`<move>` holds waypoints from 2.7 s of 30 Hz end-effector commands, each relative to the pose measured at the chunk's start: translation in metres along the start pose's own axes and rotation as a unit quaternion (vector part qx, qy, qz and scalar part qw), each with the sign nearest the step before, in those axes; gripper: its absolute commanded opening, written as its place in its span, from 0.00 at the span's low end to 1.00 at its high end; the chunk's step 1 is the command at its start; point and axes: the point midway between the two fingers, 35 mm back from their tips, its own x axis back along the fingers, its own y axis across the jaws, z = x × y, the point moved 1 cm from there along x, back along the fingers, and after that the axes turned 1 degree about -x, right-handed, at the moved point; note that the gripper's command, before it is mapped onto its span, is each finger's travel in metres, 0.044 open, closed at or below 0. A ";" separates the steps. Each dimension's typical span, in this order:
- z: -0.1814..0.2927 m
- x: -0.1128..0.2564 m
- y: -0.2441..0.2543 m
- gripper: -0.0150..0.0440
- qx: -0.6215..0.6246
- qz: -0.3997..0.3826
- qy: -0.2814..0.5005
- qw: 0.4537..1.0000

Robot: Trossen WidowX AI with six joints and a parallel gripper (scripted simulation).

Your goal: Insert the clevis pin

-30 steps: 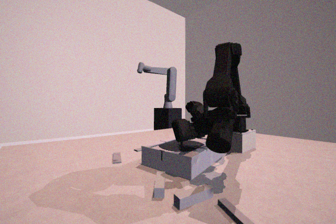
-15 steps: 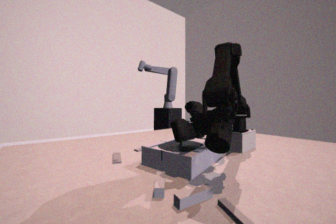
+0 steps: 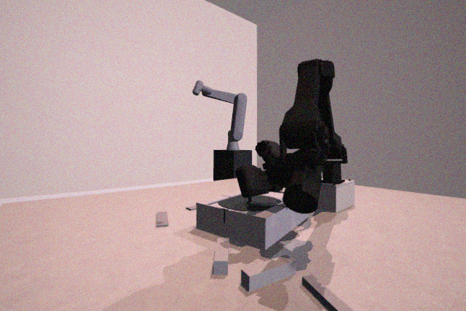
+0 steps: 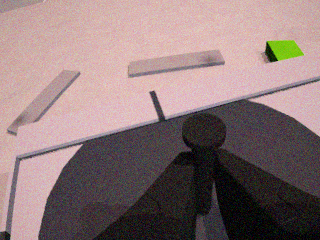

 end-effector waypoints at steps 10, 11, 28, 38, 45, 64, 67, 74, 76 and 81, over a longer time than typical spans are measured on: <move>0.001 0.000 0.003 0.25 0.001 -0.002 -0.001 1.000; 0.001 0.000 0.003 0.25 0.001 -0.002 -0.001 1.000; 0.001 0.000 0.003 0.25 0.000 0.000 0.000 1.000; 0.001 0.000 0.003 0.25 0.000 0.000 0.000 1.000; 0.002 -0.001 0.003 0.25 0.001 -0.002 -0.001 1.000; 0.004 -0.001 0.004 0.25 -0.003 -0.001 0.001 1.000; 0.004 -0.001 0.004 0.25 -0.003 -0.001 0.001 1.000; 0.005 -0.003 0.003 0.25 -0.001 -0.001 0.000 1.000; 0.006 -0.004 0.003 0.25 0.000 -0.002 -0.001 1.000; 0.008 -0.006 0.003 0.25 0.001 -0.002 -0.001 1.000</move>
